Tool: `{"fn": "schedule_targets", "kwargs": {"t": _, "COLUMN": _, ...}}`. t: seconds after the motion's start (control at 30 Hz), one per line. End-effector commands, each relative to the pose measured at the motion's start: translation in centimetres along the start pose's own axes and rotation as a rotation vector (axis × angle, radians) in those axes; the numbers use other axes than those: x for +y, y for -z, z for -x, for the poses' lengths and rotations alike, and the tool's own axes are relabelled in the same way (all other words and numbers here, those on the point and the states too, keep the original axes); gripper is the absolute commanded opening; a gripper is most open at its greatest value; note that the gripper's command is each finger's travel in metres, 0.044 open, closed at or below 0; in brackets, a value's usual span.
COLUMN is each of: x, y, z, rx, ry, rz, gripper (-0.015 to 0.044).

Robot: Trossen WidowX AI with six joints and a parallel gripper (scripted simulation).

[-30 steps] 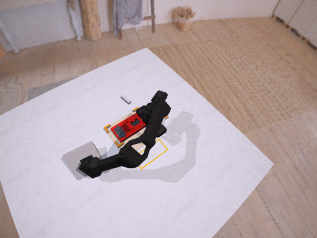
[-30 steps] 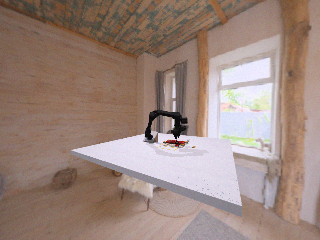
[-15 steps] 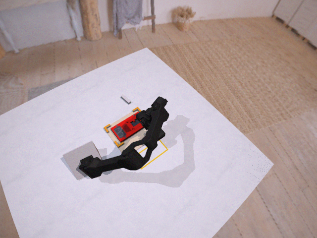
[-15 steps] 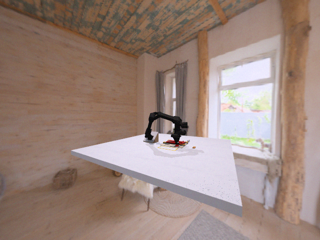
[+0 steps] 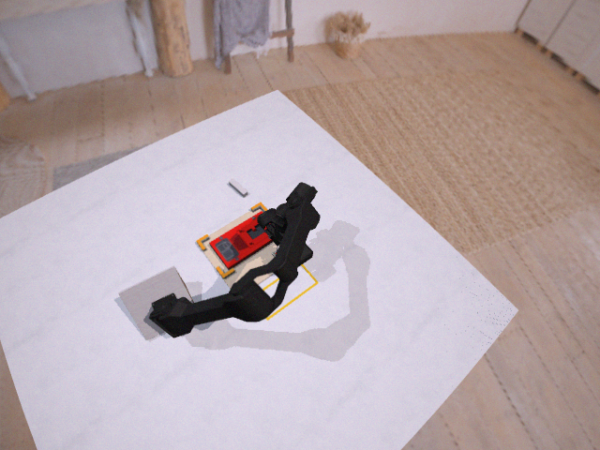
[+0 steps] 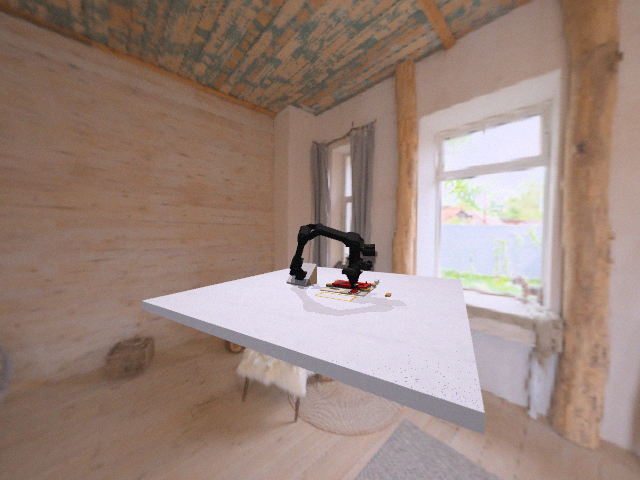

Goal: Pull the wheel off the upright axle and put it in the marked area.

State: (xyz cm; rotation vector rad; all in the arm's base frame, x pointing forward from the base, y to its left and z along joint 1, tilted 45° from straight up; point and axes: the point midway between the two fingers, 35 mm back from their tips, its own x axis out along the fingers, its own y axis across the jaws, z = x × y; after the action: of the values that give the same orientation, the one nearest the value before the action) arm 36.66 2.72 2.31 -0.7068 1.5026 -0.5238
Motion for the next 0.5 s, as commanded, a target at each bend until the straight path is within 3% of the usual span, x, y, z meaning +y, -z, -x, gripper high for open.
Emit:
{"fn": "schedule_targets", "kwargs": {"t": 0.0, "x": 0.06, "y": -0.01, "z": 0.23, "rx": -0.001, "ry": -0.001, "rz": -0.004, "gripper": 0.0000}}
{"fn": "schedule_targets", "kwargs": {"t": 0.47, "x": 0.07, "y": -0.02, "z": 0.69, "rx": -0.003, "ry": -0.001, "rz": -0.003, "gripper": 0.0000}}
